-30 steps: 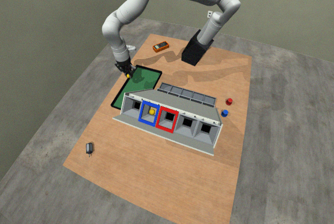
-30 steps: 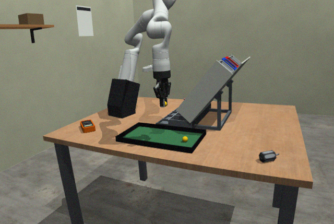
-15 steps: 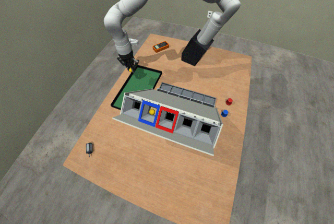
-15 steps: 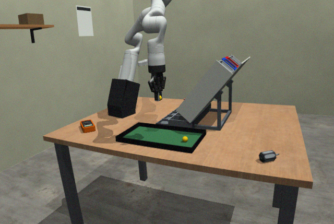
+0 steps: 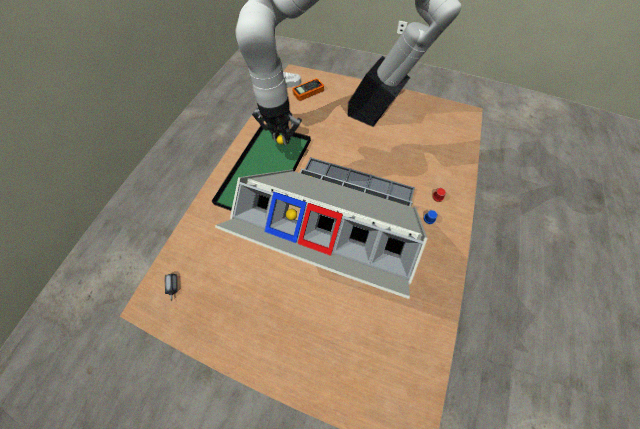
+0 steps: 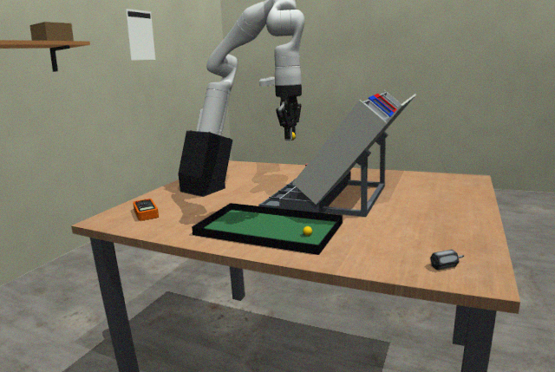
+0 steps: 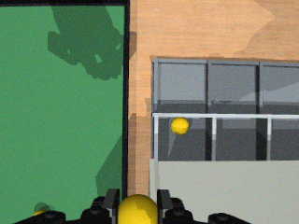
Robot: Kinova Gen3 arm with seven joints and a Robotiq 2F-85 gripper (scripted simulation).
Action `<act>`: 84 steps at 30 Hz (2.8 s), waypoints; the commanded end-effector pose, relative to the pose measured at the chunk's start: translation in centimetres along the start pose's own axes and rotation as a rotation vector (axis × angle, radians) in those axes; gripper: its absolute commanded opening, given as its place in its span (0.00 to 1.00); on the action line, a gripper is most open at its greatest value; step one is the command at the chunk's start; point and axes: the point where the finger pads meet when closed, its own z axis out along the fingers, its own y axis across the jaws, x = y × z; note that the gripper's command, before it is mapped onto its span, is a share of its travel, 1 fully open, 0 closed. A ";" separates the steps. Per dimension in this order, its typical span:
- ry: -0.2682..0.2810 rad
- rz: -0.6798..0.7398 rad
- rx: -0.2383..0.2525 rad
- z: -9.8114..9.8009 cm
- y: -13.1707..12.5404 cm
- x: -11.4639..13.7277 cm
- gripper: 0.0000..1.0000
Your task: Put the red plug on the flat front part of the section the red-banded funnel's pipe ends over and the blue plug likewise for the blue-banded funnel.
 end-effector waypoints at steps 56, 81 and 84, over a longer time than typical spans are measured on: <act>-0.008 -0.001 0.007 -12.8 28.1 -15.5 0.00; -0.006 -0.001 0.008 -13.0 28.2 -23.7 0.00; -0.006 -0.001 0.008 -13.0 28.2 -23.7 0.00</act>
